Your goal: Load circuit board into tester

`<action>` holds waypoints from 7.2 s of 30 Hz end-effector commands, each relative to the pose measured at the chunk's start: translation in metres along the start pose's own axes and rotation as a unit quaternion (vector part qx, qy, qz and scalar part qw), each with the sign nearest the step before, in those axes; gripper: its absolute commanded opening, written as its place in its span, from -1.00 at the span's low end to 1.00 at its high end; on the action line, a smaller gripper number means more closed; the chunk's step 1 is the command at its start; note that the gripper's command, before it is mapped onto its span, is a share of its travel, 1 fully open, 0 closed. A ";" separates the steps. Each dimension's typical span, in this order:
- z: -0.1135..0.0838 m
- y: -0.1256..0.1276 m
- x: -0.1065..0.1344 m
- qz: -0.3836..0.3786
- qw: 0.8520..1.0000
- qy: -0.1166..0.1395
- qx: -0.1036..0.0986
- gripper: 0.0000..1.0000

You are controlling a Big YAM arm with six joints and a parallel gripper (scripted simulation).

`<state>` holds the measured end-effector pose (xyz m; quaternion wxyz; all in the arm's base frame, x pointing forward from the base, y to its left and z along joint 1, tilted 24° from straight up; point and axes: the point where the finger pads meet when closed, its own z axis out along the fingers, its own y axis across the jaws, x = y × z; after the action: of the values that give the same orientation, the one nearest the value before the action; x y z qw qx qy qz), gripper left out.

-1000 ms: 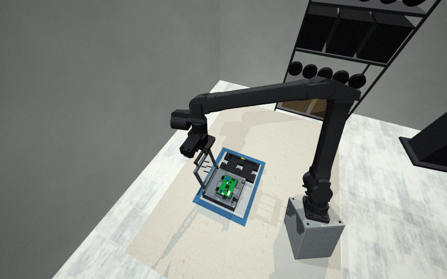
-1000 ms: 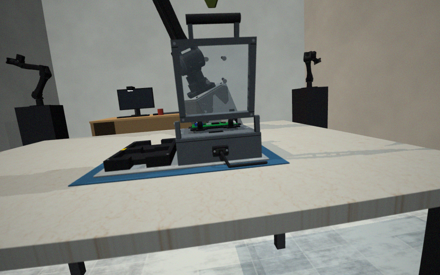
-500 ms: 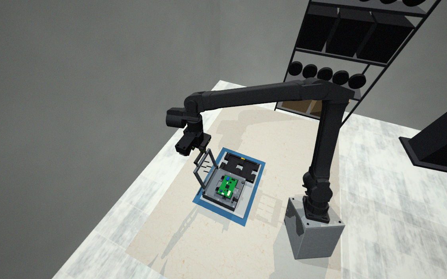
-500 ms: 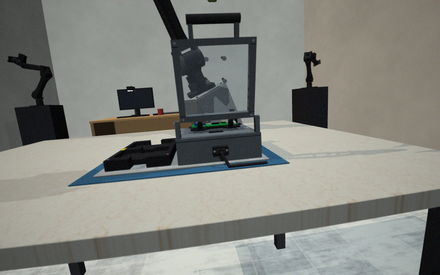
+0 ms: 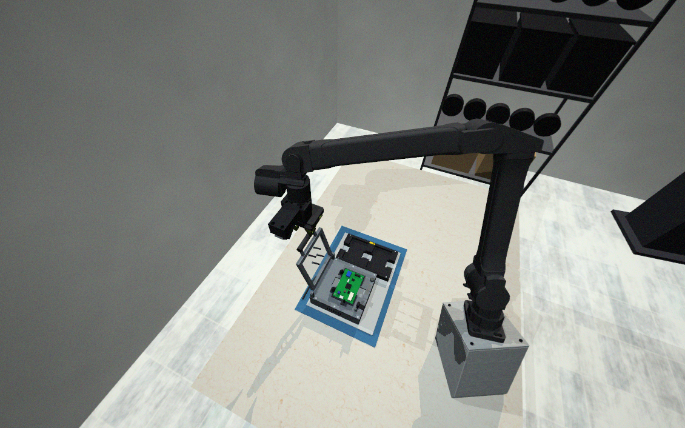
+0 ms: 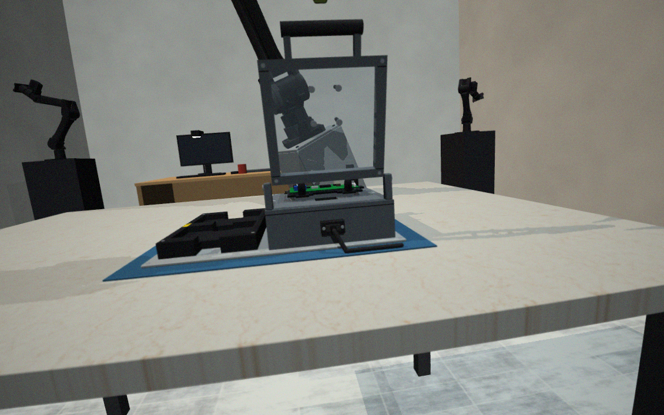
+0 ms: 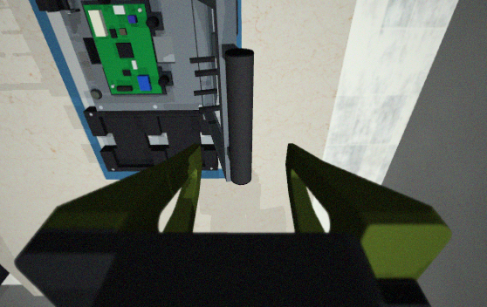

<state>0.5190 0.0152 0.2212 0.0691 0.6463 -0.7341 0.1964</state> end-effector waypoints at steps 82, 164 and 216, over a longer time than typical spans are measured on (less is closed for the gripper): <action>0.009 -0.002 0.006 -0.001 1.000 0.000 -0.006 -0.04; 0.053 -0.005 0.010 0.001 1.000 -0.001 -0.001 -0.04; 0.053 -0.005 0.010 0.001 1.000 -0.001 0.000 -0.04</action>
<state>0.5230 -0.0056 0.1790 0.0727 0.6473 -0.7335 0.1945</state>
